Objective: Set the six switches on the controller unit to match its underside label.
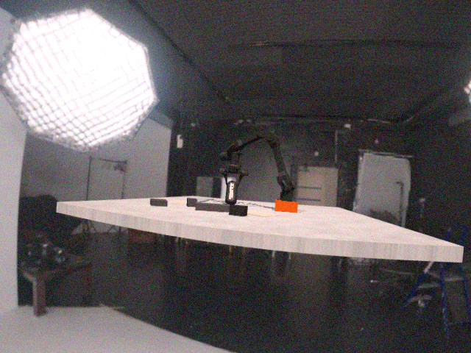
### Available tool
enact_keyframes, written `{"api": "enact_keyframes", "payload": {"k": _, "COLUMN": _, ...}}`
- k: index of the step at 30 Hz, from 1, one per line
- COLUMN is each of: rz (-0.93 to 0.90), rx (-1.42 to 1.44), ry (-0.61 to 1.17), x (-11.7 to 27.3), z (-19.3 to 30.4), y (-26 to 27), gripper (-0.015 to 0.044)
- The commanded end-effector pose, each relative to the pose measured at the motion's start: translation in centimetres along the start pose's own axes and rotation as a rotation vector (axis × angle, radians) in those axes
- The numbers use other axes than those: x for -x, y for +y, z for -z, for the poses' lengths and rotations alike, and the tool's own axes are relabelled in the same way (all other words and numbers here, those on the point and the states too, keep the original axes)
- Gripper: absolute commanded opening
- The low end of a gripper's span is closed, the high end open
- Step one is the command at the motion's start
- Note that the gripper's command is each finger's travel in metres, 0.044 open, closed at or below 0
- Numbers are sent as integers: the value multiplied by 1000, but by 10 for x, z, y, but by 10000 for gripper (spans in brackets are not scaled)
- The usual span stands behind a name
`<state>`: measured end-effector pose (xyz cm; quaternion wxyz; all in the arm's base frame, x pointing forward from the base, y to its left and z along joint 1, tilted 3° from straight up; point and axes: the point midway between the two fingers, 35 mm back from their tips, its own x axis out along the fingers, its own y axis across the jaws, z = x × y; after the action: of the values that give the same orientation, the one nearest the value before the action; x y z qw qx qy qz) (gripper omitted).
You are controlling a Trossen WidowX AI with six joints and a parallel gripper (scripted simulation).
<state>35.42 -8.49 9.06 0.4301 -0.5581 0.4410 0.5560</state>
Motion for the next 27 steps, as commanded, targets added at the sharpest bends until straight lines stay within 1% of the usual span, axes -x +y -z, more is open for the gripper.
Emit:
{"api": "enact_keyframes", "payload": {"k": 1, "rz": -16, "rx": 7, "ry": -5, "x": -7, "z": 1, "y": 0, "gripper": 338}}
{"api": "enact_keyframes", "payload": {"k": 27, "rz": -16, "rx": 7, "ry": -4, "x": -18, "z": 19, "y": 0, "gripper": 338}}
